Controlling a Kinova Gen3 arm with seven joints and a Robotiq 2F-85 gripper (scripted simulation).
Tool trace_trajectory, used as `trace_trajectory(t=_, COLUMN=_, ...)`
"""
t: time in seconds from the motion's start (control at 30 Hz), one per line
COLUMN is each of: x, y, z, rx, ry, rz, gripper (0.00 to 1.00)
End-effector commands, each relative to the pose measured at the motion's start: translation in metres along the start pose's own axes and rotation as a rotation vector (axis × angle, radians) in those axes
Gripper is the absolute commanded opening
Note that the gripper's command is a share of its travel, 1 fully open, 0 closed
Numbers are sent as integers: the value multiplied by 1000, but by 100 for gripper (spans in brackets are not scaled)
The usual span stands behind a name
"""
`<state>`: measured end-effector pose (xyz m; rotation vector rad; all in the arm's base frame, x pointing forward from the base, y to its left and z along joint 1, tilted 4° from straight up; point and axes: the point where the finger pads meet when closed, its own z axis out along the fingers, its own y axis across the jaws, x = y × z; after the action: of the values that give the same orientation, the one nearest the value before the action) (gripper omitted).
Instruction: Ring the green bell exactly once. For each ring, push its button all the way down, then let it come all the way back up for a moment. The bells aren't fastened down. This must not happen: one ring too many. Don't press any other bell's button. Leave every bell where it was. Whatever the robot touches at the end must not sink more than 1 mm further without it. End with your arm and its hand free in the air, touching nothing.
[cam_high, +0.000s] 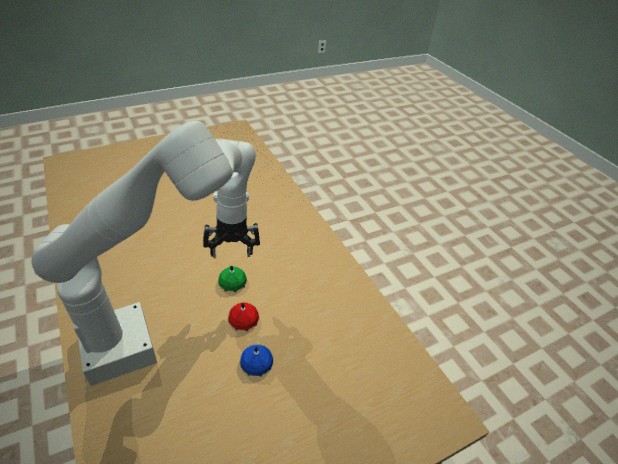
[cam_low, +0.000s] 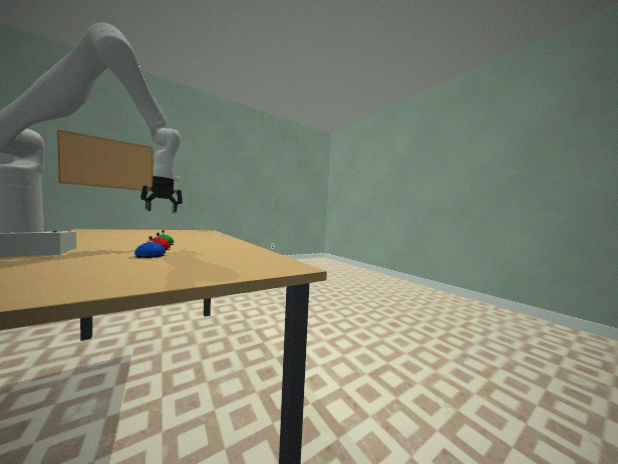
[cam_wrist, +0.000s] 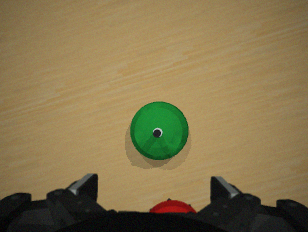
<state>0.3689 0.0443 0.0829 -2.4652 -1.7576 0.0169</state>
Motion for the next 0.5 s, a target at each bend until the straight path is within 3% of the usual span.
trace_trajectory(t=0.0, x=4, y=-1, z=0, rx=-2, ry=-1, rz=-11, gripper=100)
trace_trajectory(t=0.47, x=14, y=-2, z=-1, rx=-21, ry=-5, rz=-65, gripper=100)
